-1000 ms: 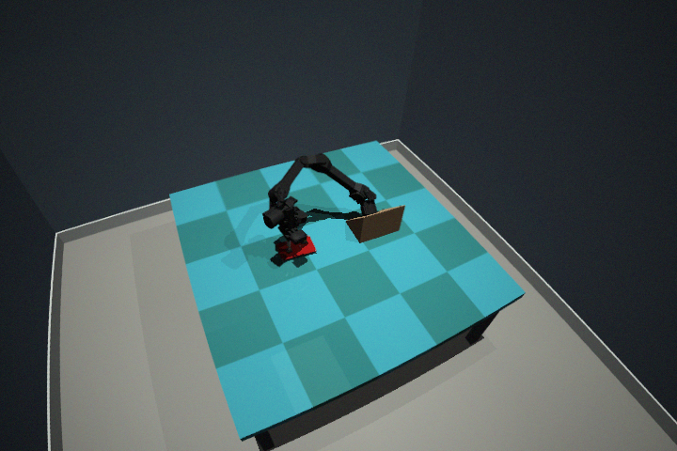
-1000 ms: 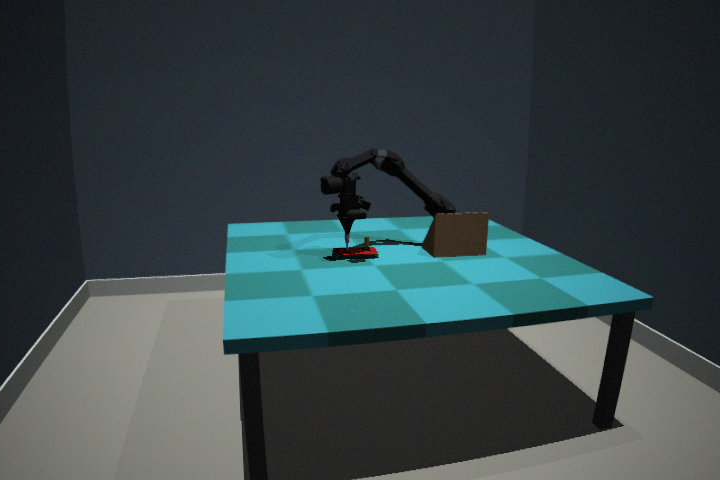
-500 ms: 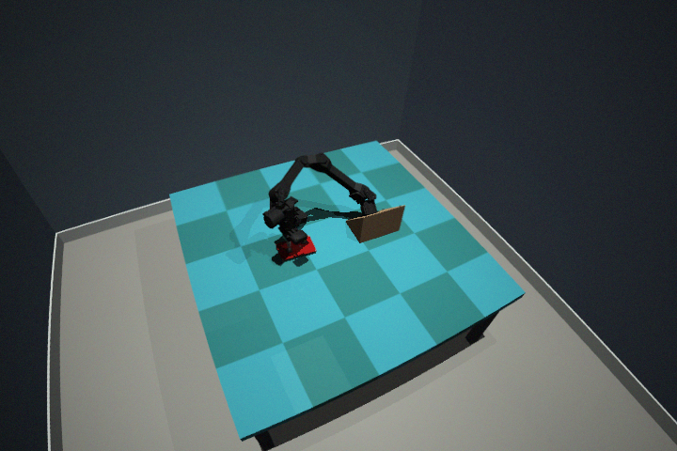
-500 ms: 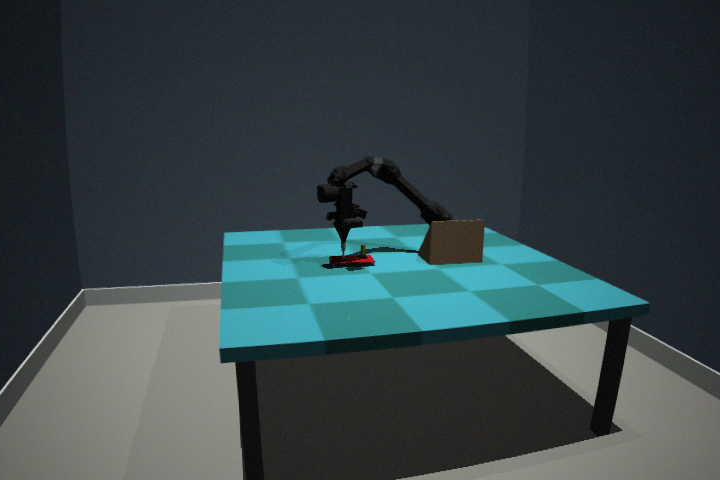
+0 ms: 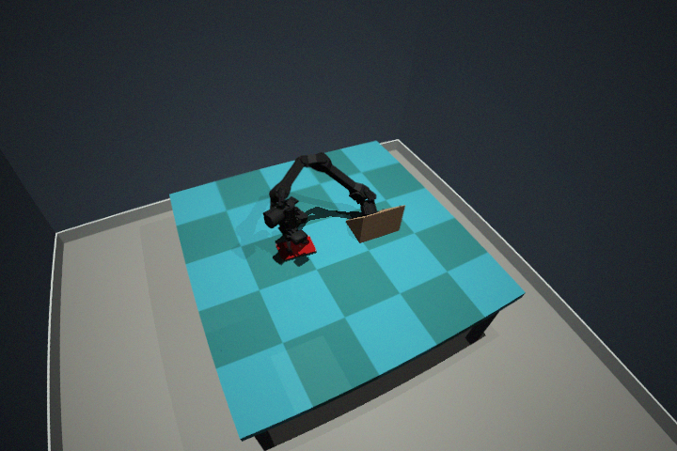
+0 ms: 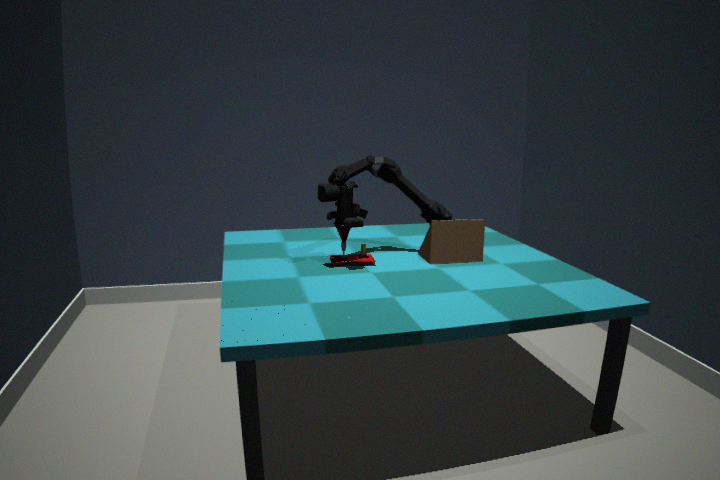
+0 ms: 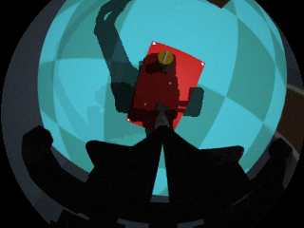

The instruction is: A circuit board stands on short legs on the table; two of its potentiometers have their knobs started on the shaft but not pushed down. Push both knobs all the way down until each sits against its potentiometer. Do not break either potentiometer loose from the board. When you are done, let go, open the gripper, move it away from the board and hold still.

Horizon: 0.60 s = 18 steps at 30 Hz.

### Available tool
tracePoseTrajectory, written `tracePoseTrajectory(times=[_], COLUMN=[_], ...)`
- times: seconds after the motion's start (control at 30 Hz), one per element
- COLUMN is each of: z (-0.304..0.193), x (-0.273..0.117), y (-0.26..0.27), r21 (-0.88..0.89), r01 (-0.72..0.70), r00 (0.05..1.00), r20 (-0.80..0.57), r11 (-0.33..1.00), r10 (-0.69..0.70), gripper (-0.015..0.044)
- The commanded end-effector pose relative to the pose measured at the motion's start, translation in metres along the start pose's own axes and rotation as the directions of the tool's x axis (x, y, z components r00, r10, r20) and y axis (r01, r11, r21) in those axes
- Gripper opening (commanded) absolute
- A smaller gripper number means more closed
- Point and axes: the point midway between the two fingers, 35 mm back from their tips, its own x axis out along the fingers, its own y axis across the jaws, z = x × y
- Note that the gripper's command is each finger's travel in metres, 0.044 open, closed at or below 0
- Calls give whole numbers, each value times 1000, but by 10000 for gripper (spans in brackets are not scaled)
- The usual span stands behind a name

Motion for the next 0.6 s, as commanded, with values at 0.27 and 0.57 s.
tracePoseTrajectory(times=[0.27,0.57], z=[-1,-1], x=[19,22], y=[5,5], r21=[14,14], r01=[-2,-2], r00=[1000,1000], r20=[13,13], r11=[1000,1000], r10=[1,1], gripper=[0,0])
